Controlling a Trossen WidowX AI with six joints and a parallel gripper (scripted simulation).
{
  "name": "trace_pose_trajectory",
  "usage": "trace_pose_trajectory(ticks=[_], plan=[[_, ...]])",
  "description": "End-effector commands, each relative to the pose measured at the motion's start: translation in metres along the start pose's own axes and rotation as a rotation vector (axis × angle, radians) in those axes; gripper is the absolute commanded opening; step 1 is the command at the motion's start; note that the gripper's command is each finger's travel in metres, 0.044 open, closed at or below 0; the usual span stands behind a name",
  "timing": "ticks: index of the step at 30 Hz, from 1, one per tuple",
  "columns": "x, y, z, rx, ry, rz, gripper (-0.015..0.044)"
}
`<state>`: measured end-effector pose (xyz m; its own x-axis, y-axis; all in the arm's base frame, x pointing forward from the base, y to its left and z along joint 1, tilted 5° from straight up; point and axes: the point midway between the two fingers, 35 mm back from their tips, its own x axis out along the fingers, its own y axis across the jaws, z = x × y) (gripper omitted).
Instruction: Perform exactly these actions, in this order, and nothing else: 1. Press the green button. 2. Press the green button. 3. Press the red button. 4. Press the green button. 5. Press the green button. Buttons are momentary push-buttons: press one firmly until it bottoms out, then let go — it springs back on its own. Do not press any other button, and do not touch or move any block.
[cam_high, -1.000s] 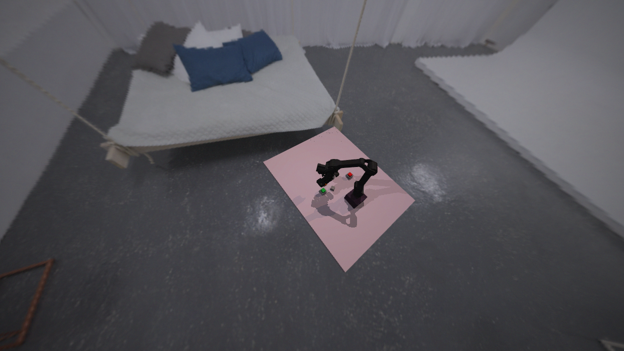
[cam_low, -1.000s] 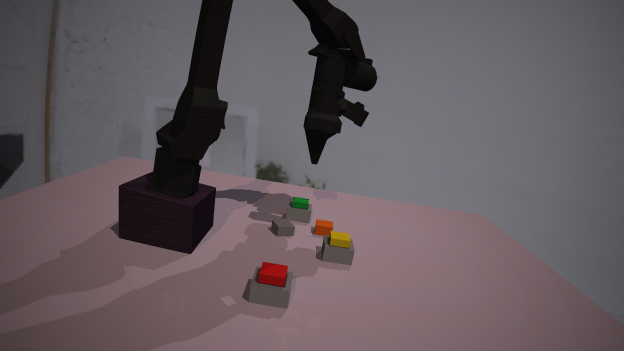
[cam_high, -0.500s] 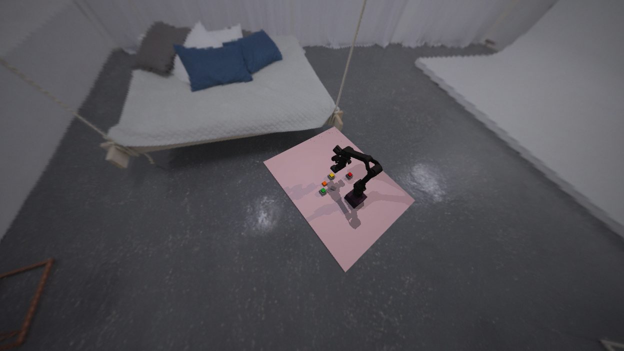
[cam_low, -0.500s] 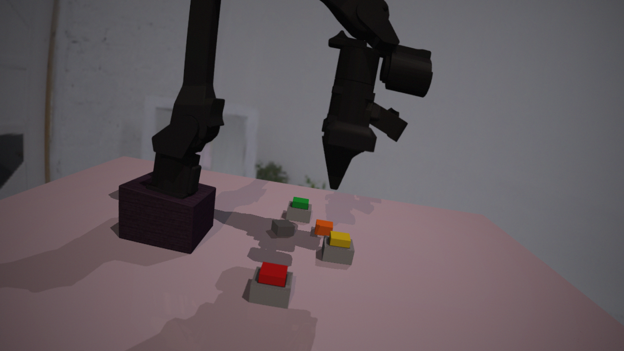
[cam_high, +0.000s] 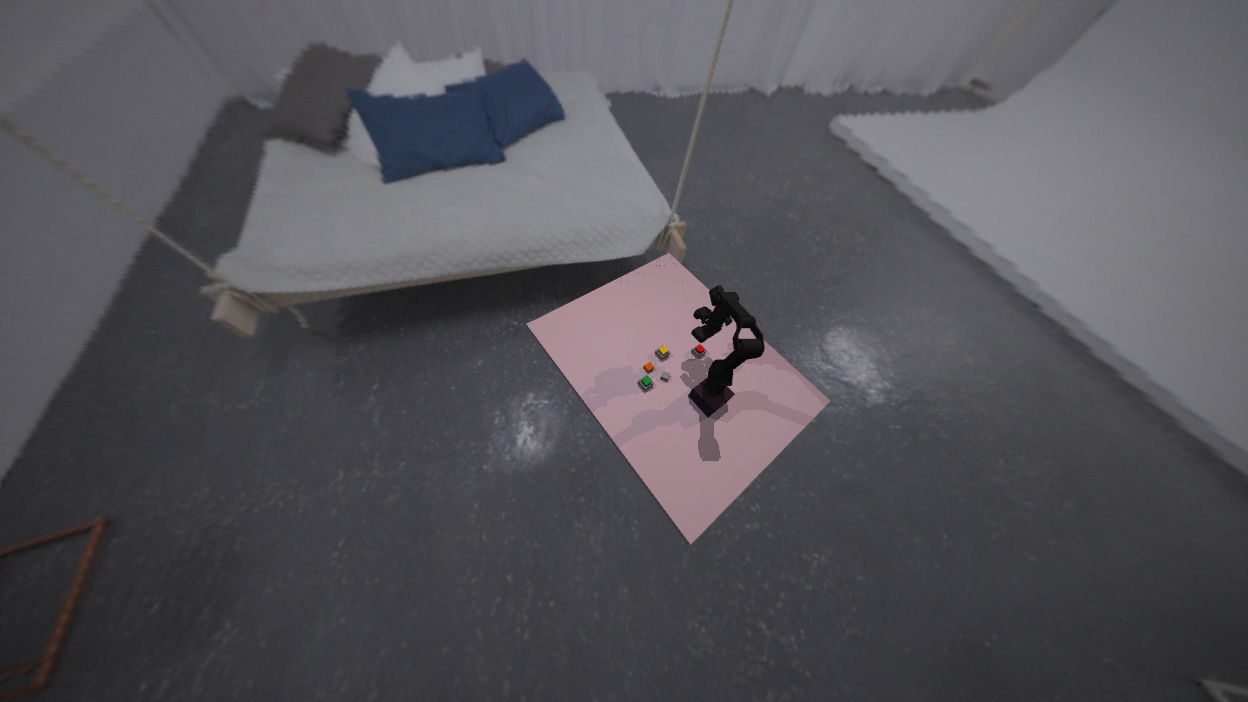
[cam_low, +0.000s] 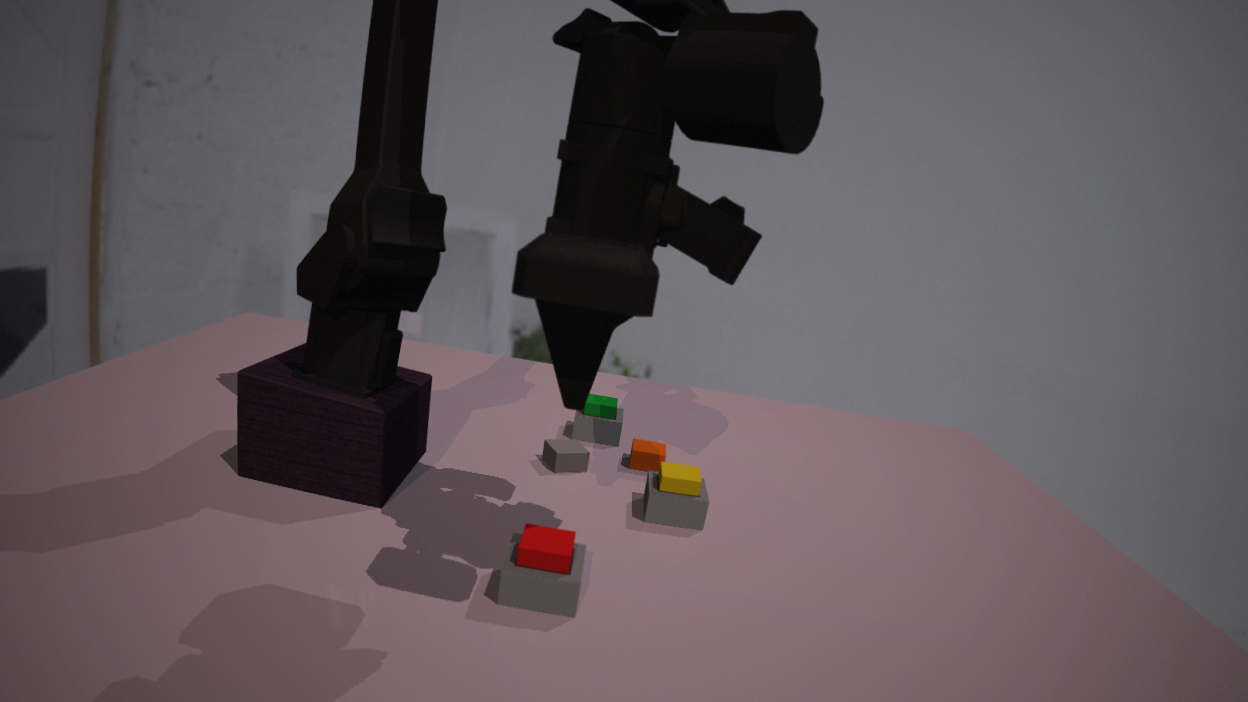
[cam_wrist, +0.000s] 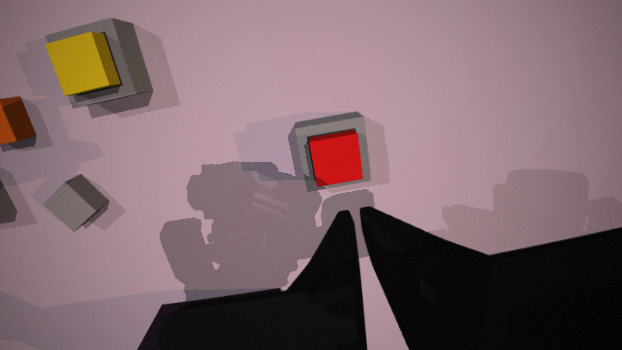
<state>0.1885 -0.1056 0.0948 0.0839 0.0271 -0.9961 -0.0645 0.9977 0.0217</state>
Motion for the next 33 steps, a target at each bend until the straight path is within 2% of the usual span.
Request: trace_pose_trajectory(ticks=[1,5,33], plan=[[0.009,-0.004,-0.003,-0.008,-0.007,0.003,0.0020],[0.058,-0.003,-0.004,-0.008,-0.007,0.004,0.0020],[0.094,-0.003,-0.004,-0.008,-0.006,0.004,0.0020]])
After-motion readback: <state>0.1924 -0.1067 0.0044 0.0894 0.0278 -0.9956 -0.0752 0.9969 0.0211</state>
